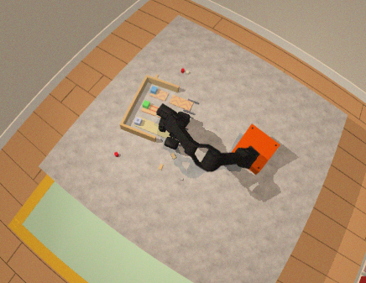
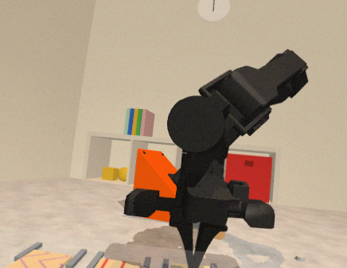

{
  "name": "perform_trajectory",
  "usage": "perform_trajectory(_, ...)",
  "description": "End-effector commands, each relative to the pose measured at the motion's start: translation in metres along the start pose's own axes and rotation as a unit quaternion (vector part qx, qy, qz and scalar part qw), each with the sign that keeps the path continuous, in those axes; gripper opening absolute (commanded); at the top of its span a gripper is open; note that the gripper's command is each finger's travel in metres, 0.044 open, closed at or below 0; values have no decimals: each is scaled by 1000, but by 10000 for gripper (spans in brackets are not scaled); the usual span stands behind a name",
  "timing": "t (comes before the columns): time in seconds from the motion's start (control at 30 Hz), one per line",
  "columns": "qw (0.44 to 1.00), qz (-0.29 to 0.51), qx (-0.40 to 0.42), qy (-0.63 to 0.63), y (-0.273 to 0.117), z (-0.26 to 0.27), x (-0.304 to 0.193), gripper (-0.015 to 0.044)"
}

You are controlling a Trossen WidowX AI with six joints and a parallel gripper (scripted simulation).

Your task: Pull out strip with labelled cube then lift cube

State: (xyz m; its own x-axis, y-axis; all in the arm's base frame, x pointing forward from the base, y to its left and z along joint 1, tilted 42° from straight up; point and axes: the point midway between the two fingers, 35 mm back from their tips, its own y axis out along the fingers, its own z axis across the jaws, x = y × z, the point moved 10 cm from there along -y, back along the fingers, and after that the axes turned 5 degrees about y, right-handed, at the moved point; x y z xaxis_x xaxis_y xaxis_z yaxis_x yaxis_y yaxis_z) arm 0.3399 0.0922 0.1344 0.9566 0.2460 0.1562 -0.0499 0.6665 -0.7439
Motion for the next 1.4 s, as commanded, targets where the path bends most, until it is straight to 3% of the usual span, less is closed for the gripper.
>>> perform_trajectory(0.0, 1000, 0, -1, 1, 1, 0, 0, 0)
perform_trajectory(1.37, 1000, 1, -1, 2, 4, -4, -39, 0)
